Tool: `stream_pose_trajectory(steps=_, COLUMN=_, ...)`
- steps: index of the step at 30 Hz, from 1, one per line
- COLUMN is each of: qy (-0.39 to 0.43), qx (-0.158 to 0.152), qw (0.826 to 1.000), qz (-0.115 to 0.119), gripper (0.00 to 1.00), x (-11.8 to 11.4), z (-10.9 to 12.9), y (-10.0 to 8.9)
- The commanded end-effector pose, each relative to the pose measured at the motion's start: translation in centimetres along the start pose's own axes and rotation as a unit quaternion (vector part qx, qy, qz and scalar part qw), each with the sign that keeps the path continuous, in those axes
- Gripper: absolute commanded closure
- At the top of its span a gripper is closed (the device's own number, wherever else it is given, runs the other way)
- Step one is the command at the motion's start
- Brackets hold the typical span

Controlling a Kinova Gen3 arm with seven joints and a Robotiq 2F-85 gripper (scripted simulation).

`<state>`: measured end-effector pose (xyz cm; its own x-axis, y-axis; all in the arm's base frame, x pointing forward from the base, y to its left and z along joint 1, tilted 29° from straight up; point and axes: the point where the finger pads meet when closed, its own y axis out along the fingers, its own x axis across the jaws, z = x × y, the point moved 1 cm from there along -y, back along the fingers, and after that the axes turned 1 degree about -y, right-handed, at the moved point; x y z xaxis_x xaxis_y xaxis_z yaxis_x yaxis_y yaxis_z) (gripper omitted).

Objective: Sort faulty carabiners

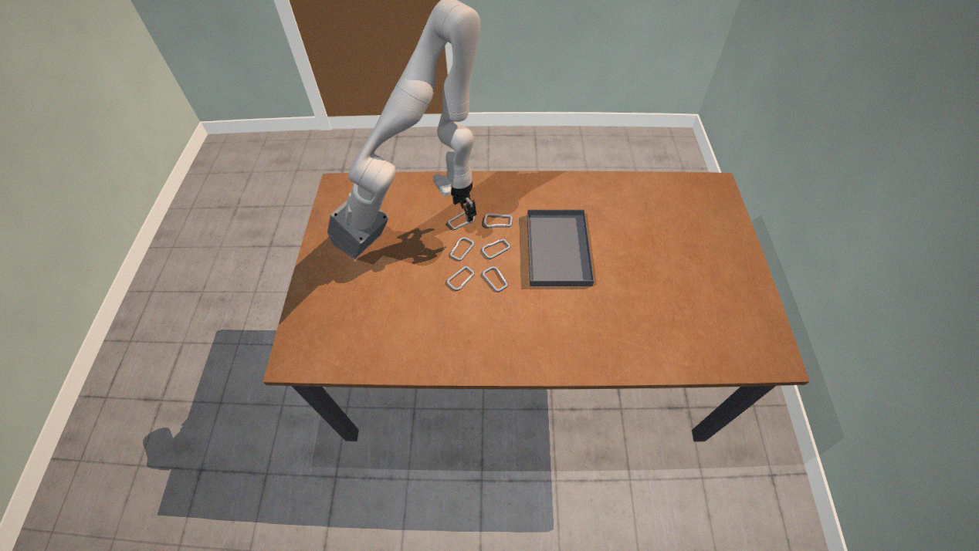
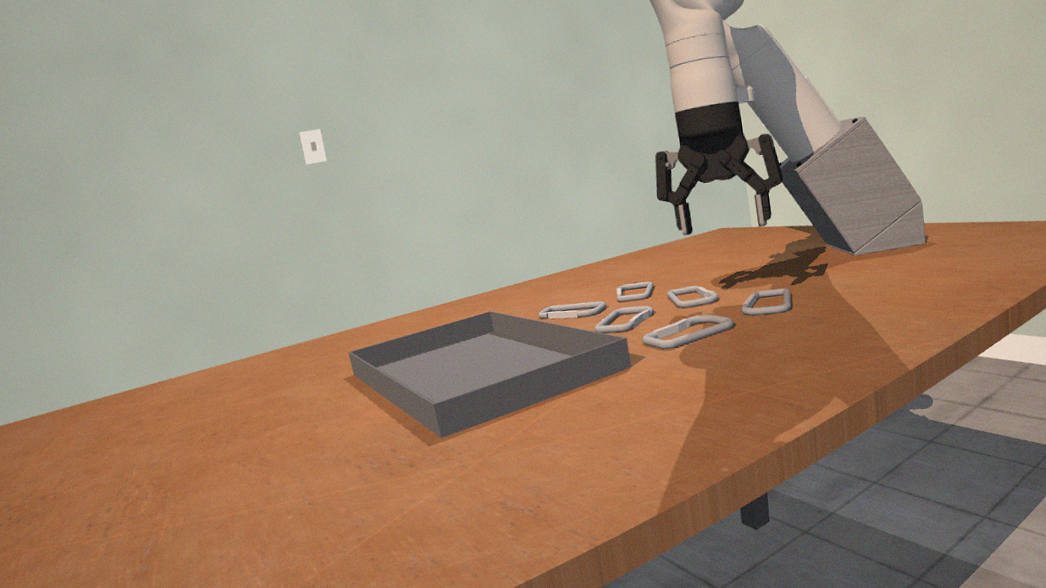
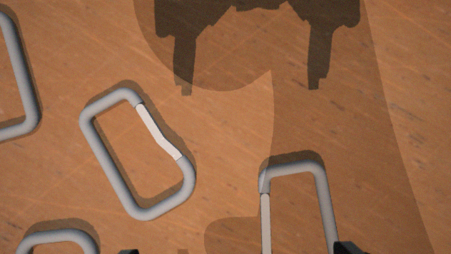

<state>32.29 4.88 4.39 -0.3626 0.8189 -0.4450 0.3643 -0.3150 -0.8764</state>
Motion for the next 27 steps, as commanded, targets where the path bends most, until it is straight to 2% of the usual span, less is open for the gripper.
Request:
stream_pose_trajectory(steps=1, qy=0.051, qx=0.002, qw=0.999, qz=0.0, gripper=0.0, x=-3.2, z=1.3, y=0.0)
stream_pose_trajectory(steps=13, qy=0.051, qx=0.002, qw=0.999, qz=0.0, gripper=0.0, x=-3.2, z=1.3, y=0.0)
stream_pose_trajectory(steps=14, qy=0.108, qx=0.002, qw=0.994, qz=0.001, gripper=0.0, x=-6.5, z=3.0, y=0.0)
stream_pose_trajectory(steps=27, qy=0.108, qx=0.002, qw=0.994, qz=0.001, gripper=0.0, x=-6.5, z=3.0, y=0.0)
